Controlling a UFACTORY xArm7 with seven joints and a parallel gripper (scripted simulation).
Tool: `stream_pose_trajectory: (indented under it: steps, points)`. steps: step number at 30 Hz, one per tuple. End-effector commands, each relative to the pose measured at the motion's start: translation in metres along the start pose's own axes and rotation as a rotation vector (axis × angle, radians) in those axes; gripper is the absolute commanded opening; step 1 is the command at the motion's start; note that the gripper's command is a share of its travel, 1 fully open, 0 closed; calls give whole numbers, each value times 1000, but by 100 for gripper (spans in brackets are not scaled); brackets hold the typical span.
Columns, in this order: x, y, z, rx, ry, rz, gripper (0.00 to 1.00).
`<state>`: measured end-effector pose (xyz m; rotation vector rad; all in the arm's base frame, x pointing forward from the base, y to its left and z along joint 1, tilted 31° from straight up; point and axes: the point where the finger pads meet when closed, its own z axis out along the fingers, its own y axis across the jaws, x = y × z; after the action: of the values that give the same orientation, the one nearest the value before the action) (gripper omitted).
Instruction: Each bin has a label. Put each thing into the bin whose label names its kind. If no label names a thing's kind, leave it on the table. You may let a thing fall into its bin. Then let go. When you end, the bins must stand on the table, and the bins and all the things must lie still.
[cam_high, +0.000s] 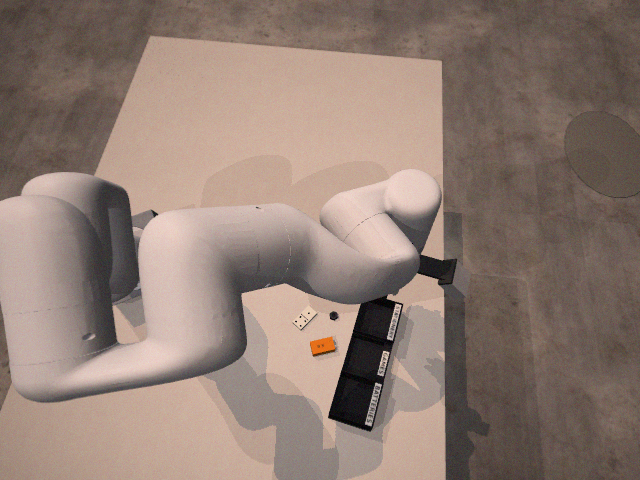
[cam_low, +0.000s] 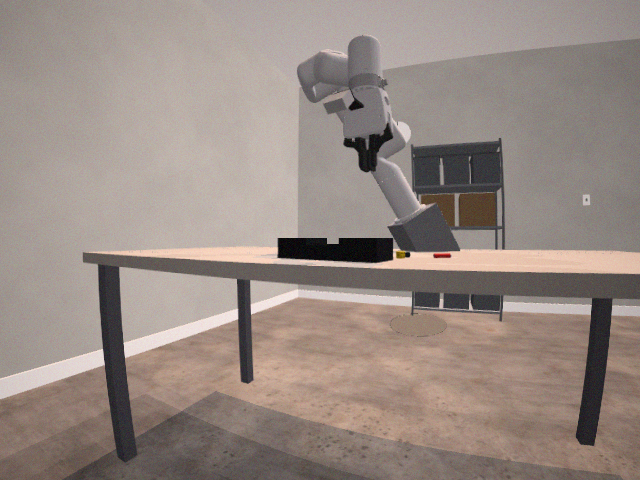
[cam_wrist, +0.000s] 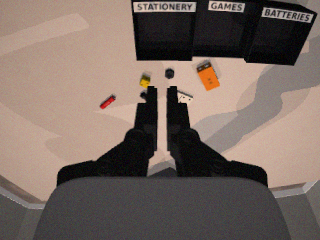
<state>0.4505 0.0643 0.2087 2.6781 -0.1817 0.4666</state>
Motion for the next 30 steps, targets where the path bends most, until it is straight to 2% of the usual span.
stream_pose_trajectory:
  steps: [1,10,11,15,17,18,30]
  points:
    - [0,2,-14,-4,-3,1,7]
    - [0,2,-14,-4,-3,1,7]
    - [-5,6,-8,-4,-4,-49,42]
    - [-22,22,15,-5,-4,-192,42]
    - [-22,22,15,-5,-4,-192,42]
    - [-26,26,21,-5,-5,-268,42]
    - [-77,75,93,-4,-6,-540,42]
